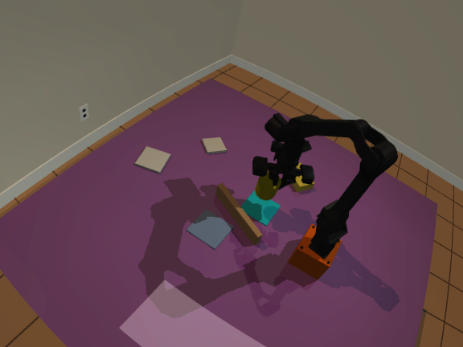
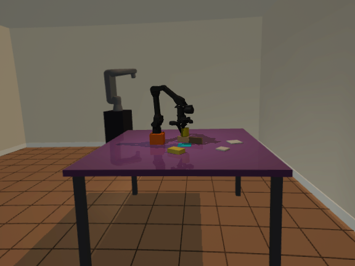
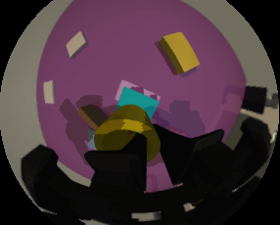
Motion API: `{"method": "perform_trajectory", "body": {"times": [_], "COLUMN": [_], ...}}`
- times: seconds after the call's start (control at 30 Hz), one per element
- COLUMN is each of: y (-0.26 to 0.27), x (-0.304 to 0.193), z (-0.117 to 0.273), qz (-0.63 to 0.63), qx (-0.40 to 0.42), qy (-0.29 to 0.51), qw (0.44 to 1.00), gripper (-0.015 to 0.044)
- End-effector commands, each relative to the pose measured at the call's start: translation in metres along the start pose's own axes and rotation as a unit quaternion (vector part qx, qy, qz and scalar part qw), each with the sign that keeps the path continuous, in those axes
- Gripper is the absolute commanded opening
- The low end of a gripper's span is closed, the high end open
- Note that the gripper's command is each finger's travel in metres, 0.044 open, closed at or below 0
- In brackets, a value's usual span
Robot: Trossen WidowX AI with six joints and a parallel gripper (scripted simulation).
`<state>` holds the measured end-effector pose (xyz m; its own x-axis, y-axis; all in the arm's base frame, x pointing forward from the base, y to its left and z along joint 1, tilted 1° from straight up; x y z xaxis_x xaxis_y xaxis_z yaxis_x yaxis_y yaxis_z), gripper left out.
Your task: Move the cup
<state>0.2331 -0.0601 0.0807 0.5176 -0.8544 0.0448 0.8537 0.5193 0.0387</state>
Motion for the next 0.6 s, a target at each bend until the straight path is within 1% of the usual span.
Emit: {"method": "perform_trajectory", "body": {"times": [0.0, 0.57], "y": [-0.001, -0.003], "x": [-0.001, 0.000], "z": [-0.009, -0.037], "qz": [0.002, 0.002], "qx": [-0.003, -0.003], "qy": [0.006, 0.006], "qw": [1.000, 1.000], "gripper": [0.0000, 0.0000]}}
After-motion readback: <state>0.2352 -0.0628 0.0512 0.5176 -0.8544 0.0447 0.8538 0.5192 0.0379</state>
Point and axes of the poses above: the point midway between the two fingers, 35 mm back from their tips, its own z axis back along the fingers, its own y axis across the jaws, x = y × z, the point moved 2 cm from there along z, back along the fingers, and after that the axes turned 8 degrees about -z, right-handed, at the moved point
